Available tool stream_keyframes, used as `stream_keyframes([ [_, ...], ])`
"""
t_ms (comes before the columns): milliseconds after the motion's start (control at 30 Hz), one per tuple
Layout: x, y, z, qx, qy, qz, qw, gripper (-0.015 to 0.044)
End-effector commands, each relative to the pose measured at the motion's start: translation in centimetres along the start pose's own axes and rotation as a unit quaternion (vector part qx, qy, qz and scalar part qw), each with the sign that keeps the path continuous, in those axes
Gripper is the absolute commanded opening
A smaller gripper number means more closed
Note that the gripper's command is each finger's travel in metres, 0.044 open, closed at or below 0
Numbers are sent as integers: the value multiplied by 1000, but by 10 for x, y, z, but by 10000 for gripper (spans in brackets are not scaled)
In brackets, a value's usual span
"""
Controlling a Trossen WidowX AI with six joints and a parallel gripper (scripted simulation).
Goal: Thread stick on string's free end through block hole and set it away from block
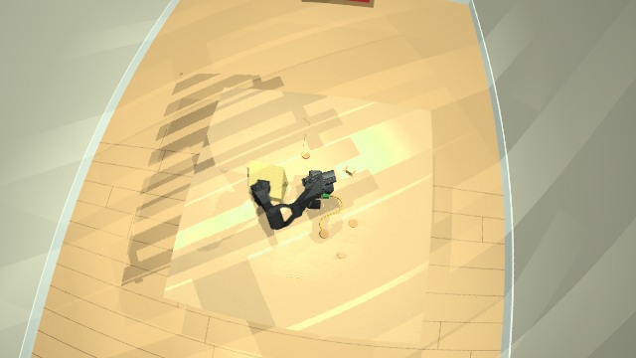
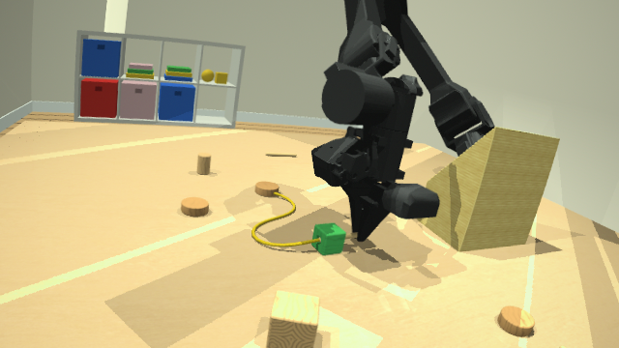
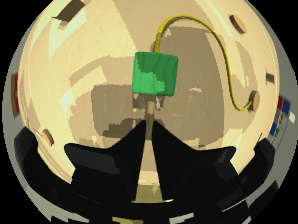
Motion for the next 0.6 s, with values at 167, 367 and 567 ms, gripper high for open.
stream_keyframes([
  [167, -12, -1, 3, -1, 1, 0, 1000, 0],
  [367, -20, -1, 5, -2, 1, 0, 1000, 0],
  [567, -27, -1, 7, -4, 1, 1, 1000, 0],
])
Point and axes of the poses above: the point midway between the two fingers, 35 mm back from their tips, its own y axis out along the fingers, its own z axis across the jaws, x = y × z, the point moved 7 cm from there along -y, back along the fingers, and after that the axes turned 10 degrees about -y, right-handed, at the moved point
